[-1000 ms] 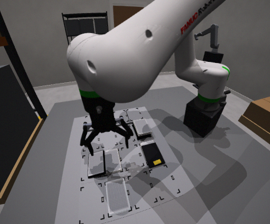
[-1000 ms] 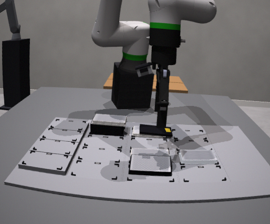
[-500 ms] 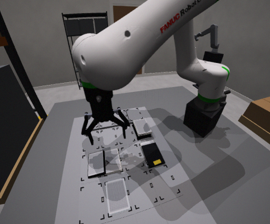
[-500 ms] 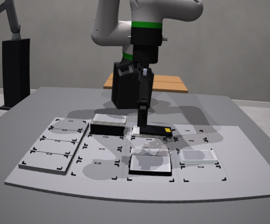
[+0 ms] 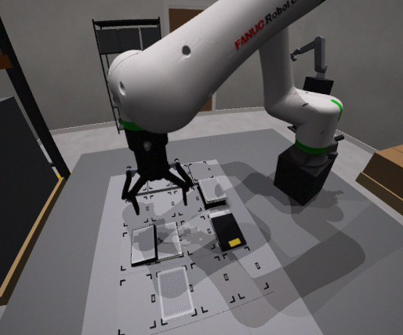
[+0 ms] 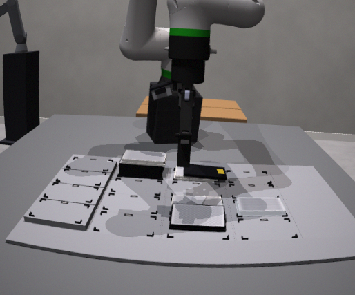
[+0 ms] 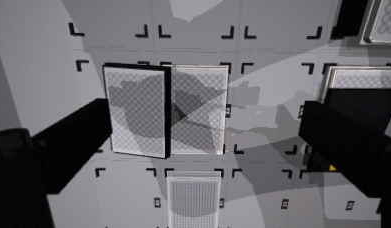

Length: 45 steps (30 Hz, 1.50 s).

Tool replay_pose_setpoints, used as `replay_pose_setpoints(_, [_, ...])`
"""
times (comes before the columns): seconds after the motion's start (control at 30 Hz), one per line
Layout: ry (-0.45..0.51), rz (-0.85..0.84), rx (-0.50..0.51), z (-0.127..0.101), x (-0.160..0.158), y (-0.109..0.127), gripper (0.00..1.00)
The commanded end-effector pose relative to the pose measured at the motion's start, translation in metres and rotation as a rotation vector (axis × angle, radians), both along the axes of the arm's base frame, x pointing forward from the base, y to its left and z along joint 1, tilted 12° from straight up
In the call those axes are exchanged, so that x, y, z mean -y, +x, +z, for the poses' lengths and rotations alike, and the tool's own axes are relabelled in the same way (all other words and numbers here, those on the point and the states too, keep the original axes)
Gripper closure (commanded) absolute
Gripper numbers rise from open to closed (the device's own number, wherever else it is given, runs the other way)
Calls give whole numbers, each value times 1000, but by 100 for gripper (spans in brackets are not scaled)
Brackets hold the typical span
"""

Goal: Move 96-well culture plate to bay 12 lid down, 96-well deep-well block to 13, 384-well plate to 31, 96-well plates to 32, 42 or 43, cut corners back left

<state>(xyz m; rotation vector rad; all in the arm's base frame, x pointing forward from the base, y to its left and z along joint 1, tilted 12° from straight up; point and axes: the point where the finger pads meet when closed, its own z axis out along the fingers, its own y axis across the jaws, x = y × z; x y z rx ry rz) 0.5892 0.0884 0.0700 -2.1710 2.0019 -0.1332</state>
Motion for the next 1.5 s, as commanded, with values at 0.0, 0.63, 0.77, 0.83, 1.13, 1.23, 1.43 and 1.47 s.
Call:
replay_pose_setpoints(0.0, [0,0,2,1,0,1,0])
replay_pose_setpoints(0.63, [0,0,2,1,0,1,0])
replay_pose_setpoints(0.77, [0,0,2,1,0,1,0])
replay_pose_setpoints(0.83, [0,0,2,1,0,1,0])
replay_pose_setpoints(1.13, [0,0,2,2,10,8,0])
replay_pose_setpoints(1.23, [0,0,2,2,16,13,0])
replay_pose_setpoints(1.43, [0,0,2,4,35,27,0])
replay_pose_setpoints(1.47, [0,0,2,4,38,30,0])
